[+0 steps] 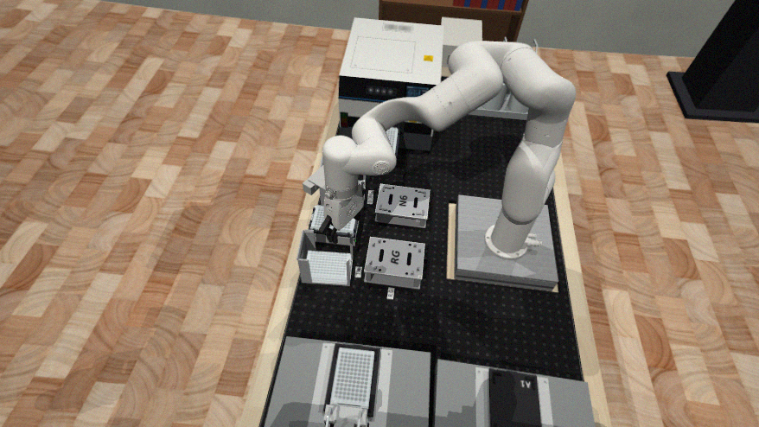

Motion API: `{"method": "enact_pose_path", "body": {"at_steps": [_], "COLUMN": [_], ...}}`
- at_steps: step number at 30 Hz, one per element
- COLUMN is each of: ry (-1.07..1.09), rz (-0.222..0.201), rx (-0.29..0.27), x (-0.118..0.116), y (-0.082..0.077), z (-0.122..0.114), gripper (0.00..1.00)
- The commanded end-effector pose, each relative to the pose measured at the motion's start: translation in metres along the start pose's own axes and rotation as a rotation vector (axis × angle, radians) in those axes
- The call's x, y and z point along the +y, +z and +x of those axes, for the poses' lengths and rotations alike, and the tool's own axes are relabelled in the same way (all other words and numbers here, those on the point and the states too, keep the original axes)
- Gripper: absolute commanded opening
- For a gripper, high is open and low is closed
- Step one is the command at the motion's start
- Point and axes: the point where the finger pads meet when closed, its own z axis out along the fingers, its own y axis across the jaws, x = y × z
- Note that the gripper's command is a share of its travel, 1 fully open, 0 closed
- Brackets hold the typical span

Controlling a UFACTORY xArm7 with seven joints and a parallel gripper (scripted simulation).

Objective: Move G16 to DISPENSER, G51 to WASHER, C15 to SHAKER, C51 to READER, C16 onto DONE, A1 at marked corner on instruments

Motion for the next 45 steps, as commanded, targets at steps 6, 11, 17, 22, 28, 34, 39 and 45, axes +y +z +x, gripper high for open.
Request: {"method": "enact_pose_path", "body": {"at_steps": [6,11,17,22,28,34,39,45], "ry": [0.124,0.177,0.177,0.177,0.35,0.35,0.35,0.43], "rz": [0.002,0.003,0.003,0.003,0.003,0.003,0.003,0.003], "rx": [0.004,0.004,0.004,0.004,0.004,0.004,0.003,0.003], "x": [-0.017,-0.027,-0.035,-0.045,-0.055,-0.064,-0.074,-0.083], "y": [-0.002,-0.002,-0.002,-0.002,-0.002,-0.002,-0.002,-0.002], "z": [-0.018,-0.031,-0.042,-0.054,-0.067,-0.077,-0.09,-0.102], "gripper": [1.0,1.0,1.0,1.0,1.0,1.0,1.0,1.0]}}
